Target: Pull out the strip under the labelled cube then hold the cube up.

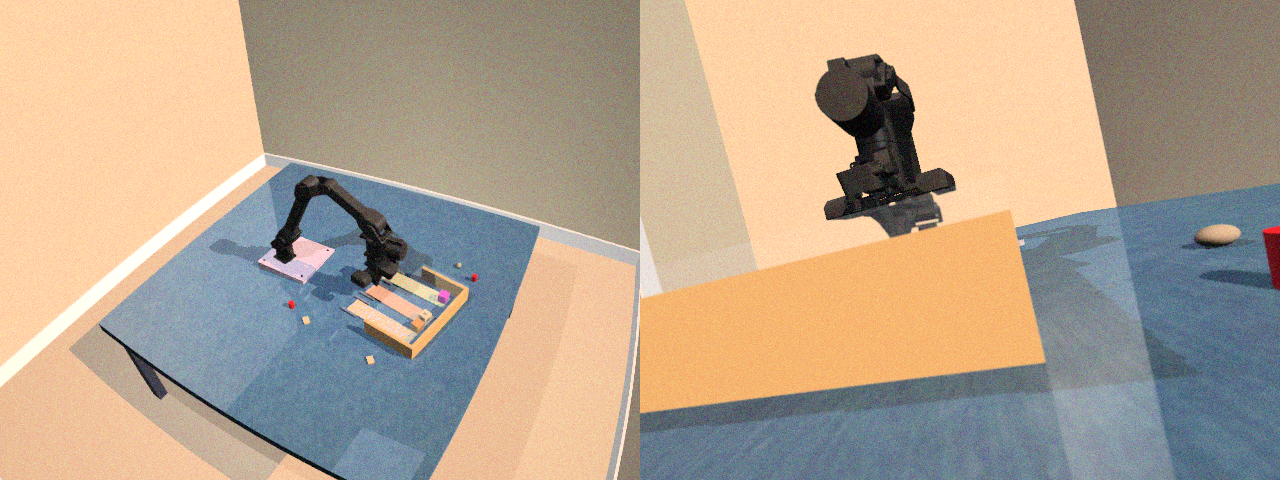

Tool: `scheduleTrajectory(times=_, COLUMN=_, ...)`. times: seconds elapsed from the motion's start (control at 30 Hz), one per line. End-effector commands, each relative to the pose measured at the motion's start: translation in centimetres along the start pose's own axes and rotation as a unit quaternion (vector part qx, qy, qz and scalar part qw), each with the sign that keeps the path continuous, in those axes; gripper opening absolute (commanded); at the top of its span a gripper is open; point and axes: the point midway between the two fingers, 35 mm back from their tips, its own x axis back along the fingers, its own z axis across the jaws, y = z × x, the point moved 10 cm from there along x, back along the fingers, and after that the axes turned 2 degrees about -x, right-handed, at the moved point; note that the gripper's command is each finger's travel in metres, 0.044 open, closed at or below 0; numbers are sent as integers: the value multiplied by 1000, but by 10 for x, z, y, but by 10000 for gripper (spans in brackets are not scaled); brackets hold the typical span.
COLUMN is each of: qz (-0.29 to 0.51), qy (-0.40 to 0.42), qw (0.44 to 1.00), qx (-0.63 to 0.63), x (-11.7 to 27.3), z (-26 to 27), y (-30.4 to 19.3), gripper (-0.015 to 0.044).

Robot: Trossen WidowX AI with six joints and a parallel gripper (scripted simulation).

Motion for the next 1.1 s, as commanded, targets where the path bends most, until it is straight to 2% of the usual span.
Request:
scheduleTrajectory(times=0.0, qz=-2, qy=-1, qw=1000, qx=-1, x=-7, z=0, y=0, gripper=0)
scheduleTrajectory(times=0.43, qz=-2, qy=-1, qw=1000, qx=-1, x=-27, z=1, y=0, gripper=0)
scheduleTrajectory(times=1.07, qz=-2, qy=-1, qw=1000, qx=-1, x=-28, z=1, y=0, gripper=0)
